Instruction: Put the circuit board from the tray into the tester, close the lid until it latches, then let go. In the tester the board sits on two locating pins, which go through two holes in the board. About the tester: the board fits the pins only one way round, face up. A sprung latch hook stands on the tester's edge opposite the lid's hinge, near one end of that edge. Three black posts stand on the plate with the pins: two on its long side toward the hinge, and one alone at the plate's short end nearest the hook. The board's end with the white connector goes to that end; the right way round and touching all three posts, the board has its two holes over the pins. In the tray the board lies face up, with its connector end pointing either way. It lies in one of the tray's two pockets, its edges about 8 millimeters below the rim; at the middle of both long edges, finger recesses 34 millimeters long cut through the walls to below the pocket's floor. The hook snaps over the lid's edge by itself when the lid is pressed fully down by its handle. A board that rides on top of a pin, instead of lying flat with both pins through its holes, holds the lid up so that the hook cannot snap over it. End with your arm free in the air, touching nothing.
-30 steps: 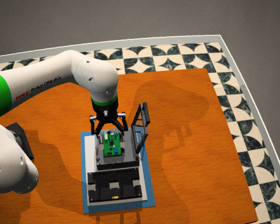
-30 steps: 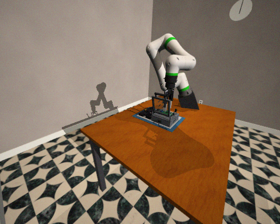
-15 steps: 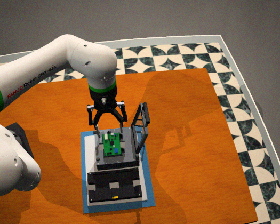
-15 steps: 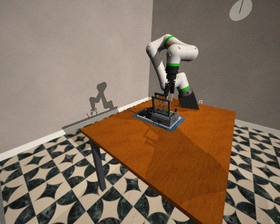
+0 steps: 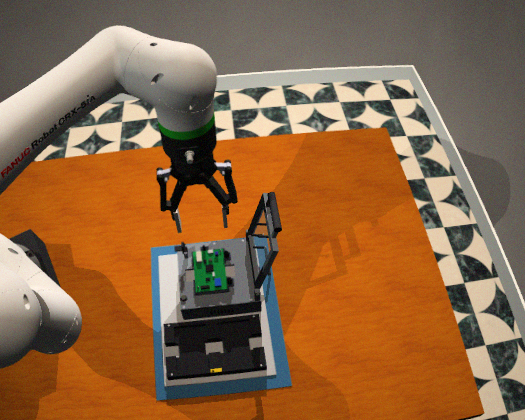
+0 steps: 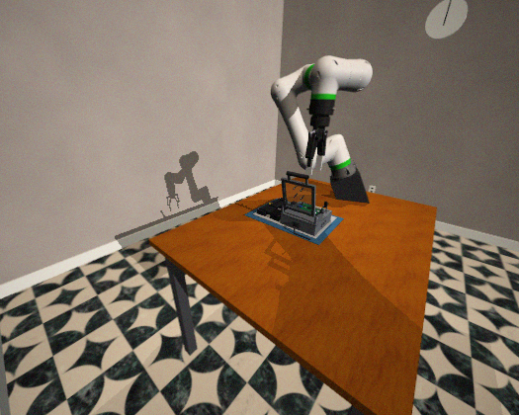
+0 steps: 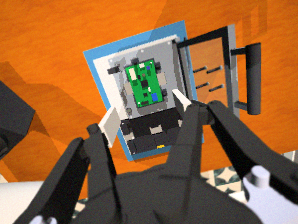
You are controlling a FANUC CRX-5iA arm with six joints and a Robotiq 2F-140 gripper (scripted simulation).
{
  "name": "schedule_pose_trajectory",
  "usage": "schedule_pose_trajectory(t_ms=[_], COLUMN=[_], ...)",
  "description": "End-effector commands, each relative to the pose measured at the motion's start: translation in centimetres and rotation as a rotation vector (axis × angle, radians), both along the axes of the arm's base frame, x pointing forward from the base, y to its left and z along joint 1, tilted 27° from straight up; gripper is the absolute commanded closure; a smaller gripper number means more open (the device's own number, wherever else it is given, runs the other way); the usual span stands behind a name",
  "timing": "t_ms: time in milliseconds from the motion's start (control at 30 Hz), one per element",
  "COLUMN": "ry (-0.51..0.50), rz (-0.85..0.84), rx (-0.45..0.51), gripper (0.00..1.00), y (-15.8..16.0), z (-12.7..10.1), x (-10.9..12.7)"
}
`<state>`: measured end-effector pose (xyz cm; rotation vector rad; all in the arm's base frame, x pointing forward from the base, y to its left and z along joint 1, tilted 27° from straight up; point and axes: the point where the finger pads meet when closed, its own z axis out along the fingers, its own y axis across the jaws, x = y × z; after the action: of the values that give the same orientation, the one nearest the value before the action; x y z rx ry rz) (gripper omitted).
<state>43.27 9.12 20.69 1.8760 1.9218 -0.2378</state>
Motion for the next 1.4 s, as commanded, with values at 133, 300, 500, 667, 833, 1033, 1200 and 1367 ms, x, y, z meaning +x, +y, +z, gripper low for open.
schedule_pose_trajectory(t_ms=[133, 300, 500, 667, 833, 1033, 1200, 1367], ry=[0.000, 0.000, 0.000, 0.000, 0.000, 0.000, 0.000, 0.000], rz=[0.000, 0.000, 0.000, 0.000, 0.000, 0.000, 0.000, 0.000], rx=[-0.001, -0.001, -0.001, -0.001, -0.001, -0.001, -0.001, -0.001], gripper=[0.42, 0.42, 0.42, 0.42, 0.42, 0.70, 0.70, 0.70], y=[1.3, 1.9, 2.2, 2.4, 2.4, 2.4, 2.4, 2.4], z=[2.7, 3.9, 4.6, 5.0, 5.1, 5.1, 5.1, 5.1], x=[-0.6, -0.9, -1.0, -1.1, -1.1, -1.1, -1.1, -1.1])
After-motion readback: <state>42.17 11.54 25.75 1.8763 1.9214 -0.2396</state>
